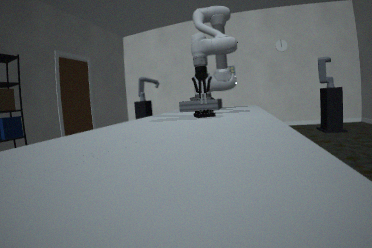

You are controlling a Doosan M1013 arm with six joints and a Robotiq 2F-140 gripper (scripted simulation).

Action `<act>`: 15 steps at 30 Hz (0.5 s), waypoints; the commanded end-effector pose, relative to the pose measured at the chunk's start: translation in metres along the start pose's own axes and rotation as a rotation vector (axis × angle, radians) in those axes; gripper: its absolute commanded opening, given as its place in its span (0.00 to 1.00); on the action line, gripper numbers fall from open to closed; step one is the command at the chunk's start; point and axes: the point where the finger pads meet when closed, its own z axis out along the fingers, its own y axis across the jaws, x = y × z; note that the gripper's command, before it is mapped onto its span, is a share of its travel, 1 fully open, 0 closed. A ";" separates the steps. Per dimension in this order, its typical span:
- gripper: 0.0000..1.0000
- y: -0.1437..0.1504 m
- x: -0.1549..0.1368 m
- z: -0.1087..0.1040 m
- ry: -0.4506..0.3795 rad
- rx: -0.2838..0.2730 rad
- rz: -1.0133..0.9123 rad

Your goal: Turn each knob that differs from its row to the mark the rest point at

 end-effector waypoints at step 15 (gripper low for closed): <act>0.12 0.000 0.000 0.019 0.000 0.000 0.000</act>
